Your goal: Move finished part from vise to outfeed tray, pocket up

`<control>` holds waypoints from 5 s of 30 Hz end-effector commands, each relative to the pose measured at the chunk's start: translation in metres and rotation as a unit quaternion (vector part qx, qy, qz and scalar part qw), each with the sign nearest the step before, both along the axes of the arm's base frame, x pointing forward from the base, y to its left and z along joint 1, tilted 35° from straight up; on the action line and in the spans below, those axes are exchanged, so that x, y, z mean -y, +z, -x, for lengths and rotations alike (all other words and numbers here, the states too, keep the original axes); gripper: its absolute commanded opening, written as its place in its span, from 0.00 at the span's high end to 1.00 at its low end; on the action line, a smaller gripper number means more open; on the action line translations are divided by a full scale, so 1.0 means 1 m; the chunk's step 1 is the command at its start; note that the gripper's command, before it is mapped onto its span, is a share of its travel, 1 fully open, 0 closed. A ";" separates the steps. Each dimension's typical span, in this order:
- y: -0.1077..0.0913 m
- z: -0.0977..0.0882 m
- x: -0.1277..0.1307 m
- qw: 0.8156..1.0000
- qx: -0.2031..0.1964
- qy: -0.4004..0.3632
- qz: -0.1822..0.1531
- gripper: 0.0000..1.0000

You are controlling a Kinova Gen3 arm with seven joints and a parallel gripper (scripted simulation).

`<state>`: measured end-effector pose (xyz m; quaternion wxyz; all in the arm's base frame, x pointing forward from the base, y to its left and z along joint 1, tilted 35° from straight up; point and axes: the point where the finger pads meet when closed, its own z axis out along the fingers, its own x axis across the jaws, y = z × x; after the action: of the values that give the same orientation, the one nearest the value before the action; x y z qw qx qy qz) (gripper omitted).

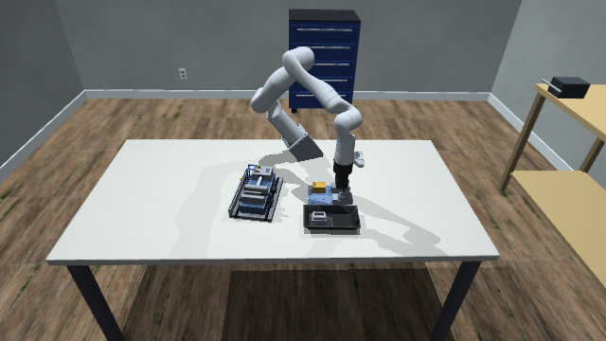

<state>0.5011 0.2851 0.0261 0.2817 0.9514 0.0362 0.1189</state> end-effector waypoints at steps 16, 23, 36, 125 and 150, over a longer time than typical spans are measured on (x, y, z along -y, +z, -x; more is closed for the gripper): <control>0.000 0.004 -0.005 1.000 -0.001 -0.002 -0.004 1.00; 0.000 0.004 -0.005 1.000 -0.001 -0.002 -0.004 1.00; 0.000 0.004 -0.005 1.000 -0.001 -0.002 -0.004 1.00; -0.081 -0.020 0.044 1.000 -0.001 0.001 -0.005 1.00; -0.083 -0.021 0.046 1.000 -0.001 0.000 -0.005 1.00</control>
<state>0.5235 0.2381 -0.0544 0.2805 0.9515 0.0407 0.1194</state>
